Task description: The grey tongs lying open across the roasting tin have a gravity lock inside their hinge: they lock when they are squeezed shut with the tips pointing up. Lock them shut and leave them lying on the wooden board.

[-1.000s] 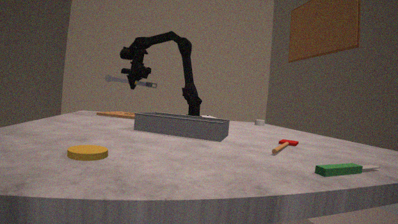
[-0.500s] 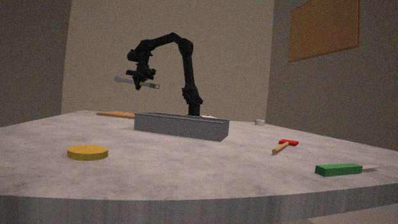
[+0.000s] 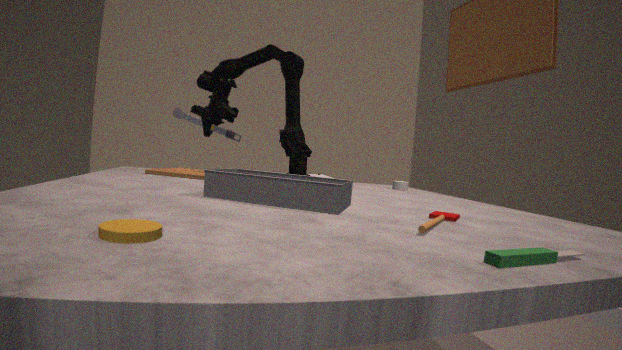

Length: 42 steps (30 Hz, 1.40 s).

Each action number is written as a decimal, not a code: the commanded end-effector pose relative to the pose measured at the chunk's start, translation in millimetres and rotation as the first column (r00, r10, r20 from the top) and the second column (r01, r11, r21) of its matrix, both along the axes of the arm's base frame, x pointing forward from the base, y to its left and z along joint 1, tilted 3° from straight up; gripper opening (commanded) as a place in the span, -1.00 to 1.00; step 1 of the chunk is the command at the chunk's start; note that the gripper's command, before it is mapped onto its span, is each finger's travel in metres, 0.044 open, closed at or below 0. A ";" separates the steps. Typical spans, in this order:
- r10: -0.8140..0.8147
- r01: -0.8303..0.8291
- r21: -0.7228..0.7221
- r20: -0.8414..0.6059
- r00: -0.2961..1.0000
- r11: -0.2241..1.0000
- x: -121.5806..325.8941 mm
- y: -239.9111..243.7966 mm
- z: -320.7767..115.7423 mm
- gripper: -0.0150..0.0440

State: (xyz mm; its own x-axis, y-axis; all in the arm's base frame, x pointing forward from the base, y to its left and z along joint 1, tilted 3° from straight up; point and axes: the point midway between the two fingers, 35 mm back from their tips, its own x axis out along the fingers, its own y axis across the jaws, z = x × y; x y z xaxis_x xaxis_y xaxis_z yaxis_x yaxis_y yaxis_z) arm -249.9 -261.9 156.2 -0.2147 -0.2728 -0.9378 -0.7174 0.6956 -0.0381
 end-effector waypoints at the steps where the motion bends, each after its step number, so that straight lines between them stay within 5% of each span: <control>1: -0.010 0.006 -0.057 -0.057 0.998 0.998 -1.9 -1.7 1.4 -1.00; 42: -0.156 -0.097 -0.483 -0.457 0.876 0.870 10.8 11.0 0.8 -1.00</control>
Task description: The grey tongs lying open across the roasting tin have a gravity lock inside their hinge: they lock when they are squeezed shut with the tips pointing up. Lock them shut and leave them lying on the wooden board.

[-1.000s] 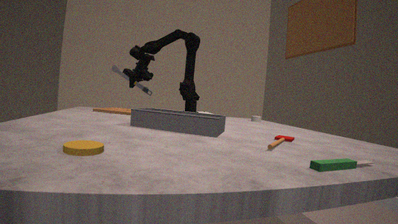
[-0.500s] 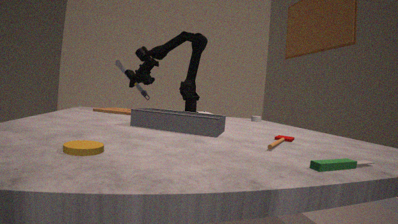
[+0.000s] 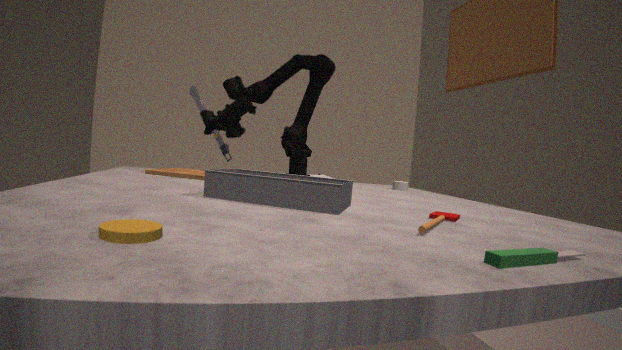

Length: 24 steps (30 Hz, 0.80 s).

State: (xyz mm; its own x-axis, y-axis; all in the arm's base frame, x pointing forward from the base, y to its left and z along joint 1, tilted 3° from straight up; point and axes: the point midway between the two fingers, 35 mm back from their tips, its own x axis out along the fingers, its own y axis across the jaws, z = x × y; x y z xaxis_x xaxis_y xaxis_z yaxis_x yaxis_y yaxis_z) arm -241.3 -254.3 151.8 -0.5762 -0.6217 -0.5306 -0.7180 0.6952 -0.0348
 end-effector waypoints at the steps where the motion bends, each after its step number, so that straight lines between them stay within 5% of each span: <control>1: -0.011 0.007 -0.063 -0.057 0.998 0.998 3.2 4.4 5.5 -1.00; 24: -0.030 -0.001 -0.183 -0.166 0.986 0.983 15.8 17.6 8.4 -1.00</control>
